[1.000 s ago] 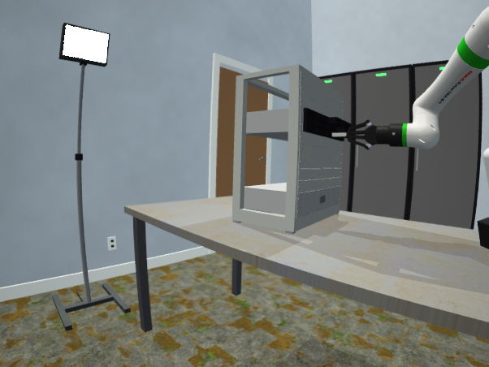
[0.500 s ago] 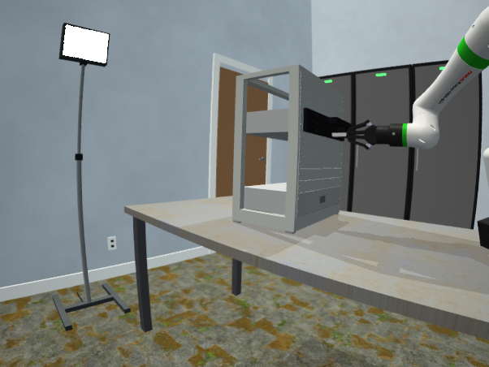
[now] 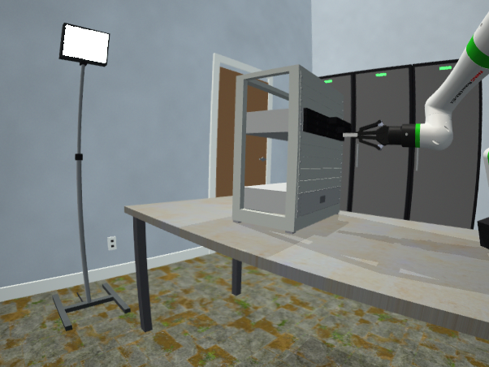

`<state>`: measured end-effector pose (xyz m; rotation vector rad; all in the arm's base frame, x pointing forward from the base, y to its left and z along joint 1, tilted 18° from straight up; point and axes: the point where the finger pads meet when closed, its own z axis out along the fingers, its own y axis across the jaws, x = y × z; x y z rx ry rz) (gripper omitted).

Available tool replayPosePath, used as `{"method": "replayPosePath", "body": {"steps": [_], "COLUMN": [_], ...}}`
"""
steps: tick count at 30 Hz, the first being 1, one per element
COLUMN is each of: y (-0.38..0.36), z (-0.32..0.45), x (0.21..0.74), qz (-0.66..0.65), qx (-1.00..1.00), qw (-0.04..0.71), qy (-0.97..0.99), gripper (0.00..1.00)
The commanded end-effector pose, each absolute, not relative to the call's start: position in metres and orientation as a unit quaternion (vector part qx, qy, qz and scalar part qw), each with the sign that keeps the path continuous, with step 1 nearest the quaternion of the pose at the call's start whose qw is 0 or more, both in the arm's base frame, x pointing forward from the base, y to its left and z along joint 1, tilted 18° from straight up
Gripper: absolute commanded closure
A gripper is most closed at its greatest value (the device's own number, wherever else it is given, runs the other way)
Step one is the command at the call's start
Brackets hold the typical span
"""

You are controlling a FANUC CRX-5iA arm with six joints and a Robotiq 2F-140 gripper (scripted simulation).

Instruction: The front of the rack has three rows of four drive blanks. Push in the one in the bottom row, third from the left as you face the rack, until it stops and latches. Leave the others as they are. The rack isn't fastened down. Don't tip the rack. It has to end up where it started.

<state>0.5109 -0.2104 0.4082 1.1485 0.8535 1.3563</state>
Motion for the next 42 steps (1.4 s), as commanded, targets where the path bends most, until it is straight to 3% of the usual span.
{"method": "replayPosePath", "body": {"steps": [1,42], "y": [-0.209,-0.207], "z": [0.405,0.402], "x": [0.493,0.48], "qz": [0.574,0.574], "qx": [0.485,0.485], "qw": [0.553,0.553], "qy": [0.361,0.361], "gripper": [0.9,0.9]}}
